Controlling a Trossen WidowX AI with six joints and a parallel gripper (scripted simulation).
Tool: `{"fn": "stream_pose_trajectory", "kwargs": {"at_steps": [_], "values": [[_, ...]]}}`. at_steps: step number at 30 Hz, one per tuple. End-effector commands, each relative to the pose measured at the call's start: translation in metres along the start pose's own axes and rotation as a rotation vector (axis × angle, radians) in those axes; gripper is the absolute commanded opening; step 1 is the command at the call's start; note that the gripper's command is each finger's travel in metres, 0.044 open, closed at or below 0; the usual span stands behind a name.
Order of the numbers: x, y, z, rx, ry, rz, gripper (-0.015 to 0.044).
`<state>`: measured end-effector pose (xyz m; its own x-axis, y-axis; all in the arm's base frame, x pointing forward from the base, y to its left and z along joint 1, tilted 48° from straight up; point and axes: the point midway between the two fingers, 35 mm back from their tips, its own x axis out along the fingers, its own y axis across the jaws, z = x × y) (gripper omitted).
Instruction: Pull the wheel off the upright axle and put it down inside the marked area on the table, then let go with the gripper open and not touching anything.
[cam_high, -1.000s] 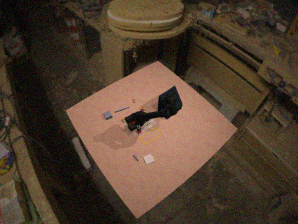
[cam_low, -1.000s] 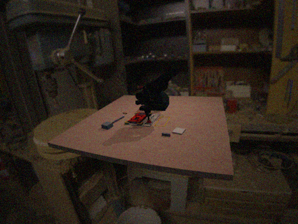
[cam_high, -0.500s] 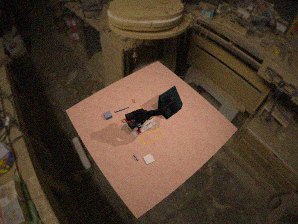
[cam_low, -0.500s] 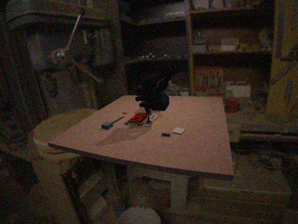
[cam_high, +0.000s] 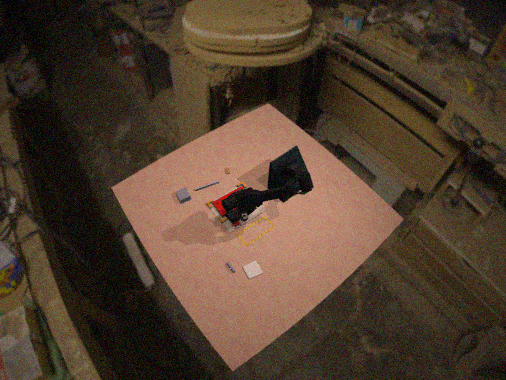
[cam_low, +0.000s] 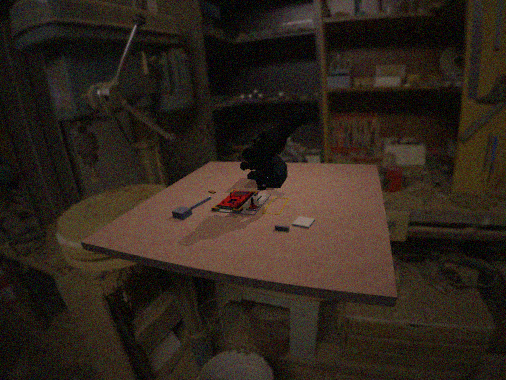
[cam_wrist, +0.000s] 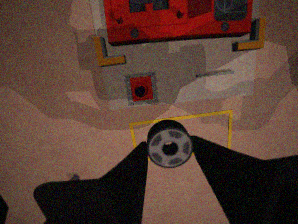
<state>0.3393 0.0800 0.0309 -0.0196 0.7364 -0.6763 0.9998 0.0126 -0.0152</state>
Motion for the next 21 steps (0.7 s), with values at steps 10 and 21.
{"fn": "stream_pose_trajectory", "kwargs": {"at_steps": [10,21], "values": [[-0.002,-0.021,-0.034,0.002,0.006,0.004,0.0],[-0.002,-0.037,-0.054,0.001,0.01,0.005,0.0]]}}
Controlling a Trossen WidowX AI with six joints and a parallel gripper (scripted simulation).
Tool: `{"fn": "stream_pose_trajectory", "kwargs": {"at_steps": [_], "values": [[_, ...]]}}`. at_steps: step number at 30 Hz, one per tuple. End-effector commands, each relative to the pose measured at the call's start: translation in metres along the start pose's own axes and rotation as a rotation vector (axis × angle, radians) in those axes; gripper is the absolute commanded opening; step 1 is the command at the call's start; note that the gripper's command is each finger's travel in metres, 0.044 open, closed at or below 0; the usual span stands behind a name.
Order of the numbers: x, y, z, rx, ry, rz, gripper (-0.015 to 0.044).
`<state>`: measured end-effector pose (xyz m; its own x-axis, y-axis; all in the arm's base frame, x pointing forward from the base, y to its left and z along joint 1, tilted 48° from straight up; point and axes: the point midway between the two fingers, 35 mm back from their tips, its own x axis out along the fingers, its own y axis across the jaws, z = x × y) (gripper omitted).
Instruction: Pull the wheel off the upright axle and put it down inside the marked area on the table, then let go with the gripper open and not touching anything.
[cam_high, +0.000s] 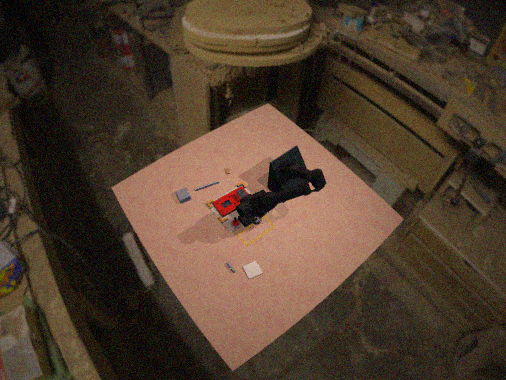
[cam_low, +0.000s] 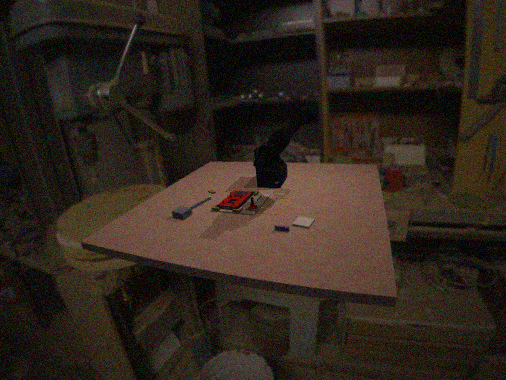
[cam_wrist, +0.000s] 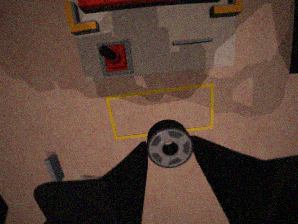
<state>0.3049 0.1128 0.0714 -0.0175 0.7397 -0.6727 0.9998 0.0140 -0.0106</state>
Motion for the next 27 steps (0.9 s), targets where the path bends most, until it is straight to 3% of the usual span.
{"fn": "stream_pose_trajectory", "kwargs": {"at_steps": [1,12,27], "values": [[0.001,-0.002,-0.003,0.005,0.005,0.003,0.0],[0.028,-0.001,-0.002,0.005,0.004,0.002,0.0],[0.104,-0.002,-0.004,0.005,0.009,0.002,0.0]]}}
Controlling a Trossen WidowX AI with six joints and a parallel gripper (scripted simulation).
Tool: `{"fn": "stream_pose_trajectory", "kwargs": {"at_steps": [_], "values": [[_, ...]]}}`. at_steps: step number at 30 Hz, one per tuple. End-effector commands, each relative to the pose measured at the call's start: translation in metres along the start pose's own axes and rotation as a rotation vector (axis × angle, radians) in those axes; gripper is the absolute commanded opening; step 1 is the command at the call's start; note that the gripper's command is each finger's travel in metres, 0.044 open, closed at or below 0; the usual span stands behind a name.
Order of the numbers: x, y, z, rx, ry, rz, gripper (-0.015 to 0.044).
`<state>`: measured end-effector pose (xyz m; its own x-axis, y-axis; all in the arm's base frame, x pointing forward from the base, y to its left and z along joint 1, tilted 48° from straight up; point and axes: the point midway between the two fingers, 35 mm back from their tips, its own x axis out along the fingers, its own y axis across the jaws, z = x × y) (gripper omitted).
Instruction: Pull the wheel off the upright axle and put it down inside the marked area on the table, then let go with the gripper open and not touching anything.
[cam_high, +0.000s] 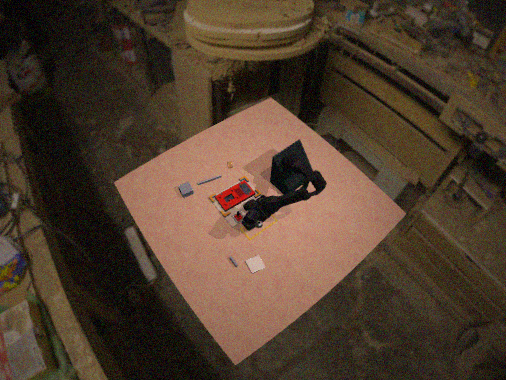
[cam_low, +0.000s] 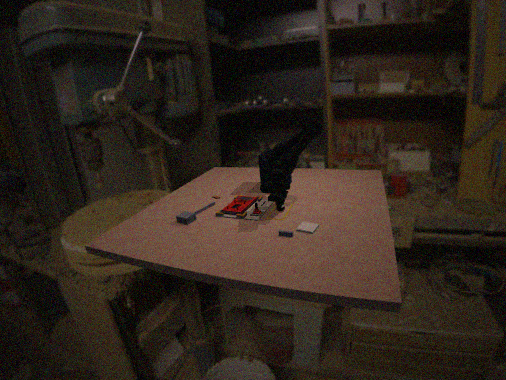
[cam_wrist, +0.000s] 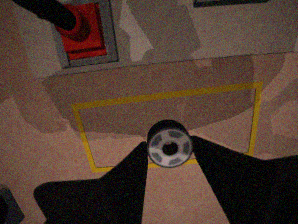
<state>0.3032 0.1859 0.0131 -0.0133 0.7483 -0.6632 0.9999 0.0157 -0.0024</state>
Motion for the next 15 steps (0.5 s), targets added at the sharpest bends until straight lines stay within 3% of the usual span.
{"fn": "stream_pose_trajectory", "kwargs": {"at_steps": [1,3,15], "values": [[0.0111,-0.0024,0.0024,0.013,-0.004,-0.002,0.0],[0.0111,-0.0024,0.0024,0.013,-0.004,-0.002,0.0],[0.0031,-0.0023,0.0,0.002,0.0,-0.007,0.03]]}}
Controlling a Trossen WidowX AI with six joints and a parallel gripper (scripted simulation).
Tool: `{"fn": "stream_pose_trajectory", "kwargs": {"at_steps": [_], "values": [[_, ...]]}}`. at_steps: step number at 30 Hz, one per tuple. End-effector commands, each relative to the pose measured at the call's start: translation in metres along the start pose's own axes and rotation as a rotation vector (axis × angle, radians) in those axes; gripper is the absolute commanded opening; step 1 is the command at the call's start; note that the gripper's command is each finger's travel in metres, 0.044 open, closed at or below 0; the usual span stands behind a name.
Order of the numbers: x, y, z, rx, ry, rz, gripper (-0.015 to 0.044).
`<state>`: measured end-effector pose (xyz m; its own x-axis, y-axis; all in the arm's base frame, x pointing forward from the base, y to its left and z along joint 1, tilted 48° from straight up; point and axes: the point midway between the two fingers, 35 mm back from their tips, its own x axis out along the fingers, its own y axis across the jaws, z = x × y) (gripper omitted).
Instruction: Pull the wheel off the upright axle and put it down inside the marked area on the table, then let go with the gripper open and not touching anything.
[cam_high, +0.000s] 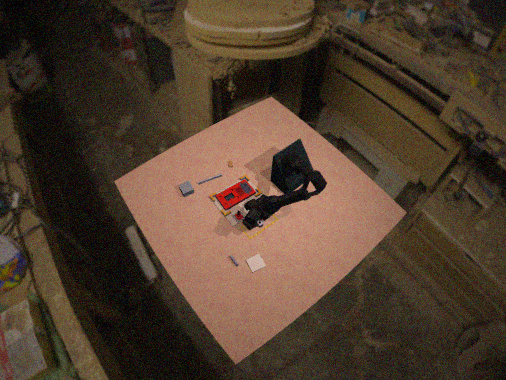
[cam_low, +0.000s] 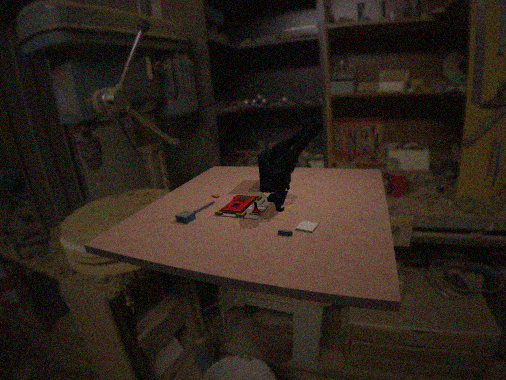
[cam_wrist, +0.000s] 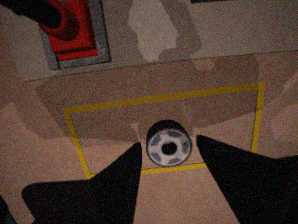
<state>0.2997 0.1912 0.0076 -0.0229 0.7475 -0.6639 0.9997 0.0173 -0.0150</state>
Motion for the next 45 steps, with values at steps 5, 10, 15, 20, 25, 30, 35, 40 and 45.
{"fn": "stream_pose_trajectory", "kwargs": {"at_steps": [5,10,15,20,25,30,35,40,45], "values": [[-0.042,0.002,0.0,0.001,-0.005,0.006,0.03],[-0.053,0.001,0.004,0.015,-0.012,0.011,0.0326],[-0.083,-0.037,0.025,0.011,-0.019,0.008,0.044],[-0.105,-0.08,0.039,0.007,-0.009,0.005,0.044],[-0.106,-0.081,0.04,0.007,-0.008,0.005,0.044],[-0.106,-0.081,0.04,0.007,-0.008,0.005,0.044],[-0.106,-0.081,0.04,0.007,-0.008,0.005,0.044],[-0.106,-0.081,0.04,0.007,-0.008,0.005,0.044],[-0.106,-0.081,0.04,0.007,-0.008,0.005,0.044]]}}
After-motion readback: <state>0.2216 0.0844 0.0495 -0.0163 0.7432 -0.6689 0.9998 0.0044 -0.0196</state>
